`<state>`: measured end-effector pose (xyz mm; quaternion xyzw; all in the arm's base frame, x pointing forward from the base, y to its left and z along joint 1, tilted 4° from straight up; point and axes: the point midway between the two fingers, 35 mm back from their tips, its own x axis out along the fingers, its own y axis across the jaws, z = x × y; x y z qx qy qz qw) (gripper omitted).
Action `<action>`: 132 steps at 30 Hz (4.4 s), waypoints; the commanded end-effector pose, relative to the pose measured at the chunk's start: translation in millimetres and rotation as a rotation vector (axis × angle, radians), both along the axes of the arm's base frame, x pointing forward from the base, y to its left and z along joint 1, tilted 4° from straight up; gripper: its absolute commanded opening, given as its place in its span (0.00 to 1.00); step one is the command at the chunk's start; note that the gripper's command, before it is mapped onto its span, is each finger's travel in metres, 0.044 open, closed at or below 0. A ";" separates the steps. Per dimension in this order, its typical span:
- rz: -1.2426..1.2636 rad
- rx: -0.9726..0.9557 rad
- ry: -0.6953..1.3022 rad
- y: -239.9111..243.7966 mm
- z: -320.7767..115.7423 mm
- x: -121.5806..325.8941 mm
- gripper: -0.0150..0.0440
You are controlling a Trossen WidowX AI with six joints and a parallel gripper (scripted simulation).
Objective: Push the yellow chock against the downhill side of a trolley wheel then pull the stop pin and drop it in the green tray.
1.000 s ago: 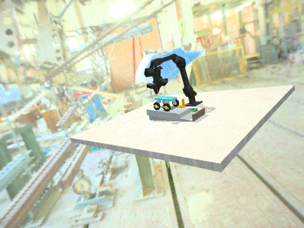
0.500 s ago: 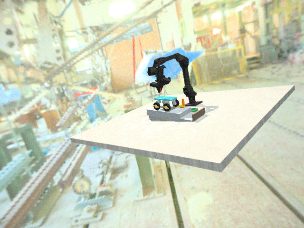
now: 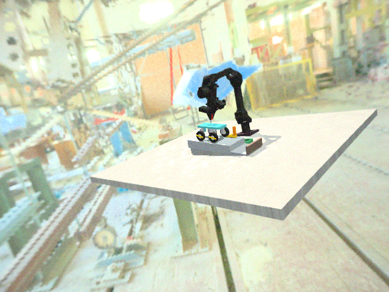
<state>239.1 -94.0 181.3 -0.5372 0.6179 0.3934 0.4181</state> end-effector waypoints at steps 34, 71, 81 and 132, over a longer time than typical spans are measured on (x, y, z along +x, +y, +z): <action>-0.003 0.012 0.003 148.2 -33.0 13.8 0.25; 0.747 0.166 0.135 175.4 -39.1 12.4 0.25; 1.038 0.224 0.199 173.3 -39.2 12.6 0.25; 1.673 0.464 0.156 178.7 -85.2 -8.3 0.25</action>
